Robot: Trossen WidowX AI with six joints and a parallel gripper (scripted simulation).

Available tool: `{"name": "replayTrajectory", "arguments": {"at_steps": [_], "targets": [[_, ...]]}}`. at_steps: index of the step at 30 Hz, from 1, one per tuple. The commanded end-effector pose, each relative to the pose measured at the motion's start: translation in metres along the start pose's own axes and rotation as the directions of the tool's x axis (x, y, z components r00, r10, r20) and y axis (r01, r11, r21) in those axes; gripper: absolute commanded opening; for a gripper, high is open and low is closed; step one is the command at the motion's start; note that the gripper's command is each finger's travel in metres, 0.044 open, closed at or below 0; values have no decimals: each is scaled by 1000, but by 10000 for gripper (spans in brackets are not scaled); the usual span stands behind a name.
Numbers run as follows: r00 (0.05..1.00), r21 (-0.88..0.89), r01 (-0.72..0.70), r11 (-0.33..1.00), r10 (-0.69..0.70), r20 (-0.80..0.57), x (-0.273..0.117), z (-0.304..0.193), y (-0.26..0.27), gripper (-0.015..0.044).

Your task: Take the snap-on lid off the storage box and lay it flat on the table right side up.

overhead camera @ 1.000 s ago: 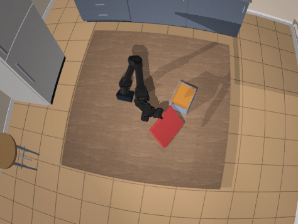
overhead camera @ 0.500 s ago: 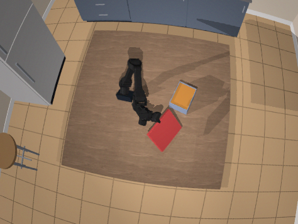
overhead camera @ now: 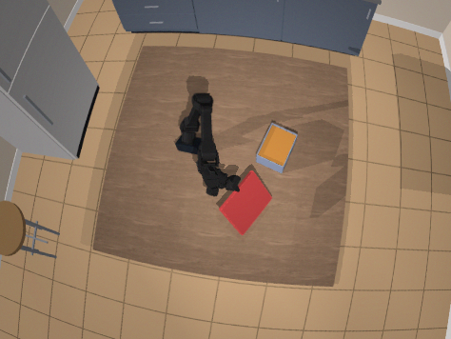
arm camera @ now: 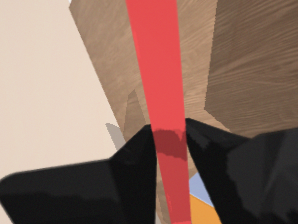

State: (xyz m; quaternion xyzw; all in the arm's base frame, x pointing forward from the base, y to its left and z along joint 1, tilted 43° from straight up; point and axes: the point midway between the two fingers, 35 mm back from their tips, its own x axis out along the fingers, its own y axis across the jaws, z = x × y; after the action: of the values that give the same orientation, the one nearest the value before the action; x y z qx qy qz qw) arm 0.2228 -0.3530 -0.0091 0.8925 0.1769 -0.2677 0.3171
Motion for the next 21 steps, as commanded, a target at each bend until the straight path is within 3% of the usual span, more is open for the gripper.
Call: {"name": "replayTrajectory", "arguments": {"at_steps": [1,21], "targets": [[1000,-12,-11,1000,11,-3,-1,1,3,0],[1000,-11,-11,1000,11,-3,12,-2,-14,0]]}}
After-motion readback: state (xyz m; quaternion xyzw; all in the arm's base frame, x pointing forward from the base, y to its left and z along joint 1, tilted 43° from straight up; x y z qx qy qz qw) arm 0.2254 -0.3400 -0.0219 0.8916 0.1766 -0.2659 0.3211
